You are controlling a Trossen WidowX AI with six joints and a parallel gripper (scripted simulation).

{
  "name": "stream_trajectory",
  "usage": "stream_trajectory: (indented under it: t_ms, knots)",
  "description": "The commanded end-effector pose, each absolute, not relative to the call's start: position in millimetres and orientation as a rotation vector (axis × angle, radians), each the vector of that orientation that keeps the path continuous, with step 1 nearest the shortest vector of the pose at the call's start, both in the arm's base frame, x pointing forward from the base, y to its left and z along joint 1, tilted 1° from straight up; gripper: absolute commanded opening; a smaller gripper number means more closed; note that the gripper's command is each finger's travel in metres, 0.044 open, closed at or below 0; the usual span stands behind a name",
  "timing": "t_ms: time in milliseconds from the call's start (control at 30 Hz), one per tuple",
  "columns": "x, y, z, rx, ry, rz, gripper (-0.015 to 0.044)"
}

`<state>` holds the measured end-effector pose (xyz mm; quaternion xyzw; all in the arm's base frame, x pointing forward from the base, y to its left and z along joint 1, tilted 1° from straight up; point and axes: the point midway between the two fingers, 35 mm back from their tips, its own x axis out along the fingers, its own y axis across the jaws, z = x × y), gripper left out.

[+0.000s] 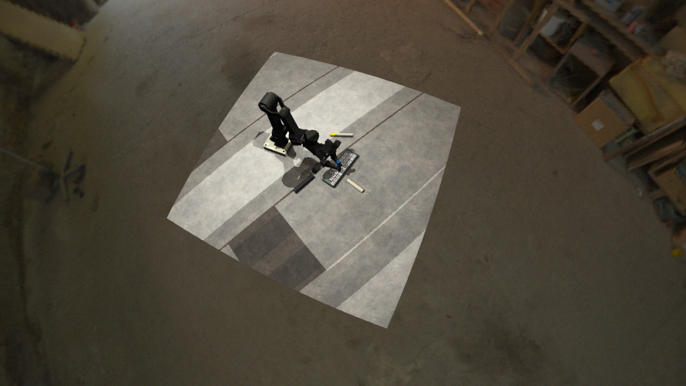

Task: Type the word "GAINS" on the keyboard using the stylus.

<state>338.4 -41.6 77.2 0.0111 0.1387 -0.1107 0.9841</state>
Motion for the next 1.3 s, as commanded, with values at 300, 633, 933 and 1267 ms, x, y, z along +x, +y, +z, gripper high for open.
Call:
stream_trajectory:
  t_ms: [300,633,933,1267]
  knots:
    - [337.9,-41.2,74.9,0.018,0.283,-0.219,0.0]
    - [340.6,-40.9,73.5,0.018,0.283,-0.219,0.0081]
    - [341.6,-40.8,69.4,0.018,0.283,-0.219,0.0081]
    - [341.6,-40.8,69.4,0.018,0.283,-0.219,0.0081]
